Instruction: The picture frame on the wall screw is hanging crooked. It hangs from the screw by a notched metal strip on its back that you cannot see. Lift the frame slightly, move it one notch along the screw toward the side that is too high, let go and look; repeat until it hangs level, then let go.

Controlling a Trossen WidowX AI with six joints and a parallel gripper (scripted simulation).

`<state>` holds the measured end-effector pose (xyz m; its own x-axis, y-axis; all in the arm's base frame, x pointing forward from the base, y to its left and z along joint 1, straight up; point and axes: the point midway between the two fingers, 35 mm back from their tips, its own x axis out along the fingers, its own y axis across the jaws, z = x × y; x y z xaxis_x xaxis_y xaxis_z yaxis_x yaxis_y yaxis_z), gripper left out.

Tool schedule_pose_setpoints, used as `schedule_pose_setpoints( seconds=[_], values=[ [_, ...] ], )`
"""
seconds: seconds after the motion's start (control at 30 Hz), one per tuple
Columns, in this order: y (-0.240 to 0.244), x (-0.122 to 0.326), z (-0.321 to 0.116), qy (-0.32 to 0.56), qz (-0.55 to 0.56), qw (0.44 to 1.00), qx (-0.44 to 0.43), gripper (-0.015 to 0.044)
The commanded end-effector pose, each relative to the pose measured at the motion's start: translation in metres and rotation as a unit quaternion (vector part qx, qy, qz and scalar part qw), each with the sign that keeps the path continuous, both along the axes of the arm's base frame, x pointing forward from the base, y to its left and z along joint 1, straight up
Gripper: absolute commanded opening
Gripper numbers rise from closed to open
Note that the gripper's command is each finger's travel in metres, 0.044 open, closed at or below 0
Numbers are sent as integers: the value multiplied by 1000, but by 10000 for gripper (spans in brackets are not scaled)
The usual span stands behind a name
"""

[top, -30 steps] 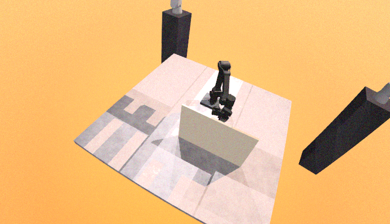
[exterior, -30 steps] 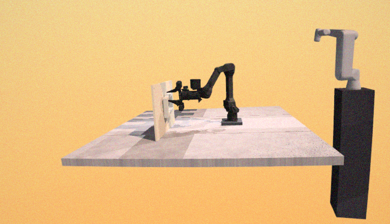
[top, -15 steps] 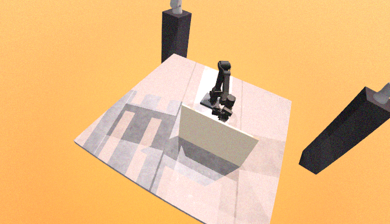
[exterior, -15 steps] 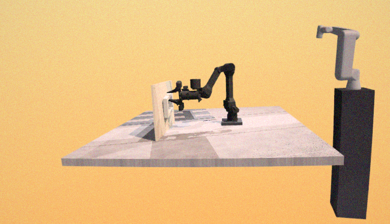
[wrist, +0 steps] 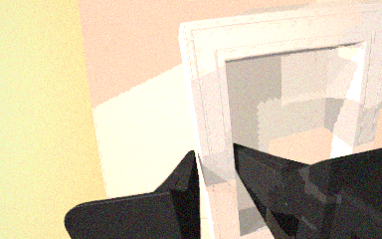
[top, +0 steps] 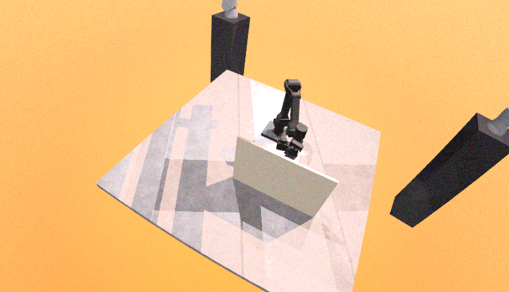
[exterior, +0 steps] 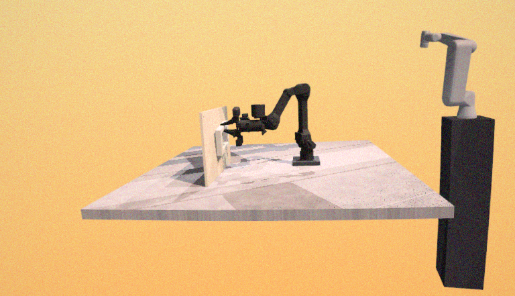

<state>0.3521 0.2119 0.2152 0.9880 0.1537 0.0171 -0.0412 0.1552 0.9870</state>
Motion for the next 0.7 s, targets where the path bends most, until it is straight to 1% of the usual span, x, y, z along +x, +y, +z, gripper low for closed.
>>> schedule_pose_setpoints(
  seconds=[0.0,0.2,0.27,0.3,0.67],
  values=[
    [1,0,1,-1,2,1000,0,100],
    [1,0,1,-1,2,1000,0,60],
    [1,0,1,-1,2,1000,0,7],
    [1,0,1,-1,2,1000,0,0],
    [0,0,2,-1,2,1000,0,0]
  ],
)
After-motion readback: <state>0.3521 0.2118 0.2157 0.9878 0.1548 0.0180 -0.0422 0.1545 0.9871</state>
